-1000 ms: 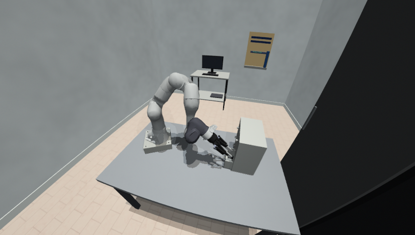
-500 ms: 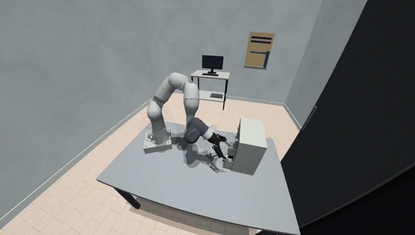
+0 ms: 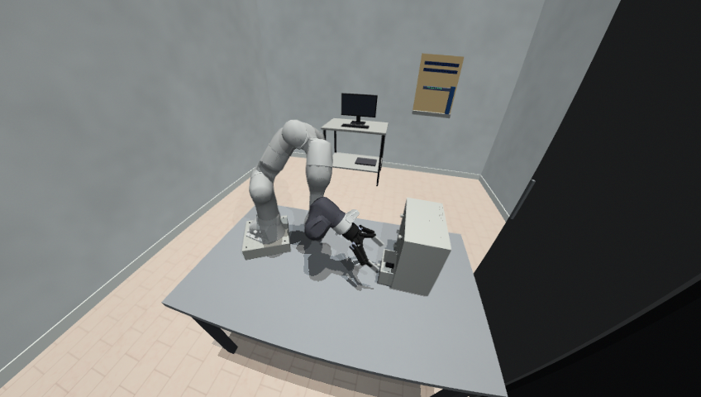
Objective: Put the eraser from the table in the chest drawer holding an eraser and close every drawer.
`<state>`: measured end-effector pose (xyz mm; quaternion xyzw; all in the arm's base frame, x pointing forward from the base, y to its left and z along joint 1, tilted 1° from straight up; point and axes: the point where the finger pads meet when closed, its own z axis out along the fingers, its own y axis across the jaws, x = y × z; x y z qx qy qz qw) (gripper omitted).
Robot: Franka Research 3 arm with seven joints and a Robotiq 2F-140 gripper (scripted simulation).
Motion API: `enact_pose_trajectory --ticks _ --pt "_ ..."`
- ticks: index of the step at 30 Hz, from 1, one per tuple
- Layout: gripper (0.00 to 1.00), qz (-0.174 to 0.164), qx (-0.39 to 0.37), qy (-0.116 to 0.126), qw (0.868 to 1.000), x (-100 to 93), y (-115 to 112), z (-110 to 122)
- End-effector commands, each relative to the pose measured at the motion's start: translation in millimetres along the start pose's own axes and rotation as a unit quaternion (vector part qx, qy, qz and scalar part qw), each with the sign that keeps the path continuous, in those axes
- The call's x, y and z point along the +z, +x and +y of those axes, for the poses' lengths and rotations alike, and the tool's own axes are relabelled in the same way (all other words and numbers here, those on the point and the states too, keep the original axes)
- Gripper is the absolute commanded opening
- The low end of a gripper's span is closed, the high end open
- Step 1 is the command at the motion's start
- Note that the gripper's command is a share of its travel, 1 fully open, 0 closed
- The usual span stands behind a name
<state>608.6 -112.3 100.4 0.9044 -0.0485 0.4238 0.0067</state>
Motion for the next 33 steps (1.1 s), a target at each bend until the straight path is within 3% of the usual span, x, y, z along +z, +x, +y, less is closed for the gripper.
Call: enact_pose_trajectory --ticks 1,17,33 --pt "1.0 0.009 -0.012 0.002 1.0 -11.6 -1.7 -1.1" --pt "1.0 0.009 -0.012 0.002 1.0 -82.7 -56.7 0.5" --pt "1.0 0.009 -0.012 0.002 1.0 -112.0 -79.3 1.2"
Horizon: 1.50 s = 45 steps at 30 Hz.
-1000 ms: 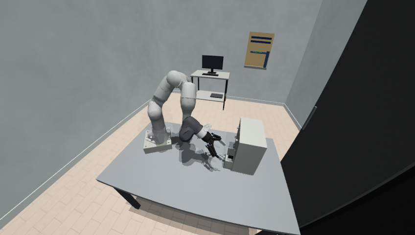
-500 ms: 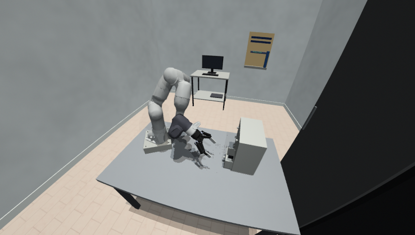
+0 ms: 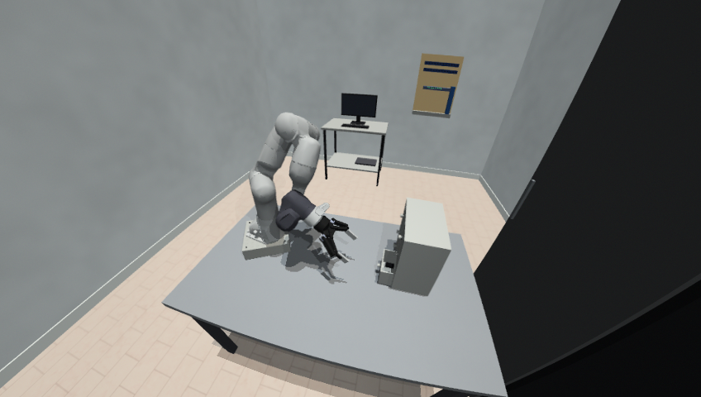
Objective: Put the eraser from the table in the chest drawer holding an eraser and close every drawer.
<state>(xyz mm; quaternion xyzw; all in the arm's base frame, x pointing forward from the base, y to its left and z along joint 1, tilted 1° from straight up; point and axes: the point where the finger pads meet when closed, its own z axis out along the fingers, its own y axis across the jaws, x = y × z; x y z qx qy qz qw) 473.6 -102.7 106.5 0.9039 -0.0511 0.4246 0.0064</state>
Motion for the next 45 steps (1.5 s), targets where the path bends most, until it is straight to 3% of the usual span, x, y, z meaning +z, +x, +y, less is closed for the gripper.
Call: enact_pose_trajectory --ticks 1,11,20,35,37,42,45 --pt "1.0 0.008 -0.015 0.003 1.0 -4.5 2.3 -1.7" --pt "1.0 0.006 -0.015 0.003 1.0 -5.0 2.0 -1.6" --pt "1.0 -0.015 -0.015 0.002 1.0 -6.3 3.4 -1.6" --pt "1.0 -0.143 -0.015 0.0 0.99 -14.0 12.4 -1.8" --pt "1.0 -0.143 -0.015 0.0 0.99 -14.0 12.4 -1.8" --pt "1.0 -0.201 -0.016 -0.001 0.98 -17.5 16.8 -1.7" --pt "1.0 -0.214 -0.034 0.002 0.976 -20.8 20.3 -2.0"
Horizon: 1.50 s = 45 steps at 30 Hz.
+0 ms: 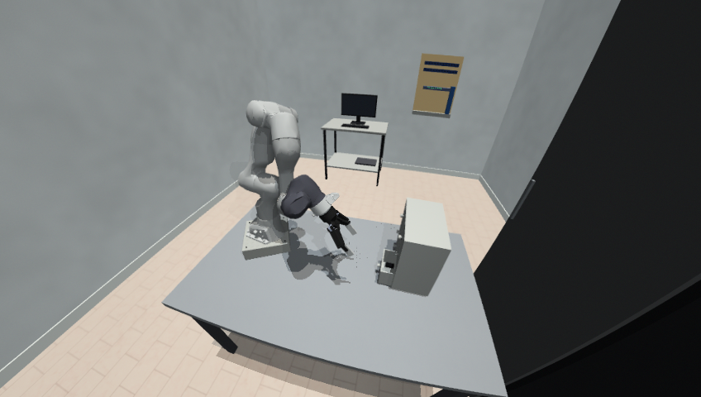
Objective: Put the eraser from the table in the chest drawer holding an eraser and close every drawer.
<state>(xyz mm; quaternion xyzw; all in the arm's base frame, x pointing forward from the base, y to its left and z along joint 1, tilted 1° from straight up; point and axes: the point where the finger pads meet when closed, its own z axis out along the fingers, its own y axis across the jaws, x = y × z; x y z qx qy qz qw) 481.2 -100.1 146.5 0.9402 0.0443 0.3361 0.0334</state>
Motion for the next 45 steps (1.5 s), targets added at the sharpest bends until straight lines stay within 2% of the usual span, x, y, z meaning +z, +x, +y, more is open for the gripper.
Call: enact_pose_trajectory --ticks 1,7,26,36,41,43,45 --pt "1.0 -0.125 0.06 0.009 0.99 0.7 -14.1 -0.1" --pt "1.0 -0.149 0.021 0.007 0.989 -5.8 -9.1 0.6" --pt "1.0 -0.204 -0.025 -0.005 0.979 -10.5 -5.5 1.0" --pt "1.0 -0.268 -0.008 0.0 0.963 -10.5 -5.5 1.0" --pt "1.0 -0.297 0.025 0.012 0.954 -10.5 -5.5 1.0" --pt "1.0 -0.297 0.025 0.012 0.954 -10.5 -5.5 1.0" --pt "1.0 -0.317 0.061 0.022 0.946 -10.5 -5.5 1.0"
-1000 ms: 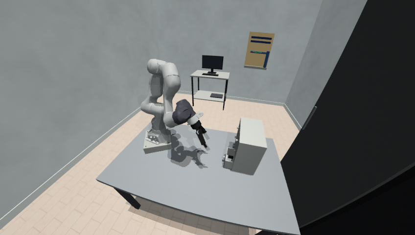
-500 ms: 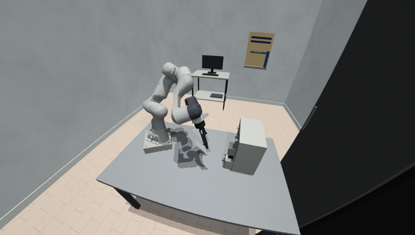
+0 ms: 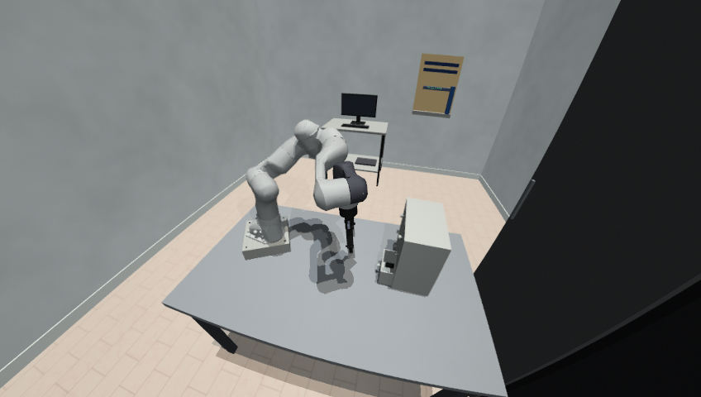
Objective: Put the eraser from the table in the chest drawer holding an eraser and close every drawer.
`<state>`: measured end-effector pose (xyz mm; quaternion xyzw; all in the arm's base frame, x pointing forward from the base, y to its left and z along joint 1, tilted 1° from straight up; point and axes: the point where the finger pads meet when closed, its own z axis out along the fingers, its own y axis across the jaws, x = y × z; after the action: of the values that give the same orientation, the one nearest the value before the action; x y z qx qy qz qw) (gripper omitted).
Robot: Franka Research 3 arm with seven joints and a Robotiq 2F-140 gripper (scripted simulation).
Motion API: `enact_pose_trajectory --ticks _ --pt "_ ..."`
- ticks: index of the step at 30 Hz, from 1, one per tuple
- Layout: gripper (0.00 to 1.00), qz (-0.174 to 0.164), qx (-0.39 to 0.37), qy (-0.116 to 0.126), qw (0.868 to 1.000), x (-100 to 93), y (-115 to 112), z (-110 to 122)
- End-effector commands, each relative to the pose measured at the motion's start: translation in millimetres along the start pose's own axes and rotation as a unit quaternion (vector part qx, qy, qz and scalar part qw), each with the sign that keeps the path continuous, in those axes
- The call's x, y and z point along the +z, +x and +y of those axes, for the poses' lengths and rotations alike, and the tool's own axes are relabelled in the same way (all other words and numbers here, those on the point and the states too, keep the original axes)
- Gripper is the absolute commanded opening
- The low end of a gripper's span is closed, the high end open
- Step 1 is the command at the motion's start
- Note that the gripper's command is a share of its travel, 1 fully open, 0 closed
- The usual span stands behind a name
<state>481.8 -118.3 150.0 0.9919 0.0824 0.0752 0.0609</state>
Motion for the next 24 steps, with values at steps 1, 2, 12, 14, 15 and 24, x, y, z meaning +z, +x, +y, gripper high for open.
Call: enact_pose_trajectory --ticks 1,2,12,14,15,24 --pt "1.0 -0.061 0.111 0.058 0.99 -4.9 -8.1 -18.2" --pt "1.0 -0.067 0.121 0.063 0.988 -4.9 -8.1 -18.2" --pt "1.0 -0.067 0.121 0.063 0.988 -4.9 -8.1 -18.2" --pt "1.0 -0.067 0.121 0.063 0.988 -4.9 -8.1 -18.2" --pt "1.0 -0.067 0.121 0.063 0.988 -4.9 -8.1 -18.2" --pt "1.0 -0.067 0.121 0.063 0.988 -4.9 -8.1 -18.2"
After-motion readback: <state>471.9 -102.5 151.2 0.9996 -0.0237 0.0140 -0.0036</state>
